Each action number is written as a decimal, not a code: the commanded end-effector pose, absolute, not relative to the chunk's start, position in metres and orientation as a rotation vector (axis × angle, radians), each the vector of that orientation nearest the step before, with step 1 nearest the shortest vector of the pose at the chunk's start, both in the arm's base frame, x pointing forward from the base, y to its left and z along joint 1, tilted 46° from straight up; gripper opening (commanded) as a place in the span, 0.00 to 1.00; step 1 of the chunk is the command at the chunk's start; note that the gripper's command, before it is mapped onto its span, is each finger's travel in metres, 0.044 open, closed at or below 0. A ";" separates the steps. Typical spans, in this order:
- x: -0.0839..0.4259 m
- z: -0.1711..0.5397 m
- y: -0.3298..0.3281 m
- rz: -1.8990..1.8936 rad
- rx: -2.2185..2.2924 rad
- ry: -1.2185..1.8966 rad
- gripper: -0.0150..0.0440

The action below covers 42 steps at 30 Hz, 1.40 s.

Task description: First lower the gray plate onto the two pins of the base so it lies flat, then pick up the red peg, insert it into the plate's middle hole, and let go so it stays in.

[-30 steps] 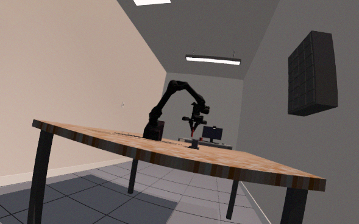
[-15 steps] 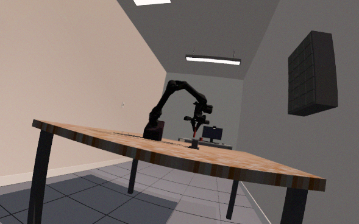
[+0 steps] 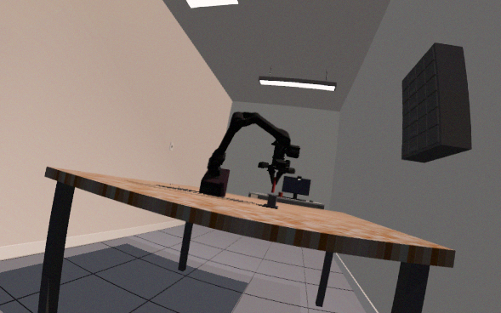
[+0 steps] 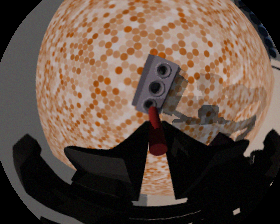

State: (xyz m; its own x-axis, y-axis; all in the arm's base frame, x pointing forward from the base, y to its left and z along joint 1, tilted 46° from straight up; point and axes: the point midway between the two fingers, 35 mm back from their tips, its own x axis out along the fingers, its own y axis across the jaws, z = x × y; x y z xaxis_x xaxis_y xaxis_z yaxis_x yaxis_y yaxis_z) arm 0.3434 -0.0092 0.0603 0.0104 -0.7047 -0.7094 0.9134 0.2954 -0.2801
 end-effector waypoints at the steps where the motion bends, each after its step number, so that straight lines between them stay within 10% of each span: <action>1: 0.349 0.073 -0.017 -1.286 0.292 0.875 0.25; 42: 0.351 0.085 -0.031 -1.293 0.283 0.867 0.25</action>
